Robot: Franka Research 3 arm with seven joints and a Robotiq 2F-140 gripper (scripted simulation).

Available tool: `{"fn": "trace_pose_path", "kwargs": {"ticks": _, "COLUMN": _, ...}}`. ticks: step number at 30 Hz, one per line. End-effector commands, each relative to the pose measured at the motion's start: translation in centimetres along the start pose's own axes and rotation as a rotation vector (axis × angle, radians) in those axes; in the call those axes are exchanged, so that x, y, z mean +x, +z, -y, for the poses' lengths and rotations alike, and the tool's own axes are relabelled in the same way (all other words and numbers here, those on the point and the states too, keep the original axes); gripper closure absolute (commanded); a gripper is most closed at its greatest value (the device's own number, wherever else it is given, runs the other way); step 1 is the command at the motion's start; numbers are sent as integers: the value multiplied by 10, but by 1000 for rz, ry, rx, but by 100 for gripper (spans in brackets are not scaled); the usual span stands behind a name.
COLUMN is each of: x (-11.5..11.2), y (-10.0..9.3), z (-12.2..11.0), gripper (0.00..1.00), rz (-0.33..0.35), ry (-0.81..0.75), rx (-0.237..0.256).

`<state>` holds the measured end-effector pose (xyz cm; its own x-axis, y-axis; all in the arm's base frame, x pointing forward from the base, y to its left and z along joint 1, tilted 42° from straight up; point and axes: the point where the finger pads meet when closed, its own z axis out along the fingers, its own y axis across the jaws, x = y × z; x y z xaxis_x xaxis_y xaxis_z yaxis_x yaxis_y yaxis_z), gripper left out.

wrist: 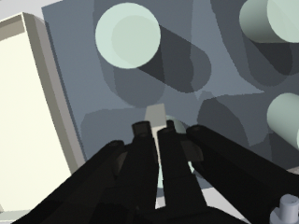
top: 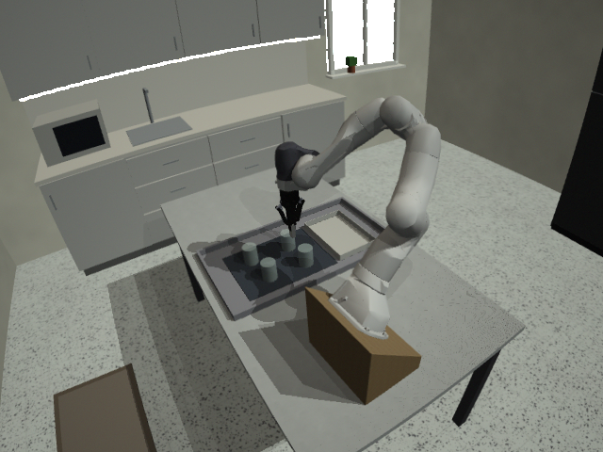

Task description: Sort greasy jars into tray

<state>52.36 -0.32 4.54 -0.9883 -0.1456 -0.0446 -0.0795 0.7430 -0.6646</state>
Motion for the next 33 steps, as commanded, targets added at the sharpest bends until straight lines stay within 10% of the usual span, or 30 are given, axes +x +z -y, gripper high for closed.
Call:
{"fn": "trace_pose_path", "kwargs": {"ticks": 1, "x": 3, "y": -28, "z": 2, "gripper": 100, "rz": -12, "ry": -11, "rx": 10}}
{"fn": "trace_pose_path", "kwargs": {"ticks": 33, "x": 0, "y": -27, "z": -180, "gripper": 100, "rz": -12, "ry": -11, "rx": 10}}
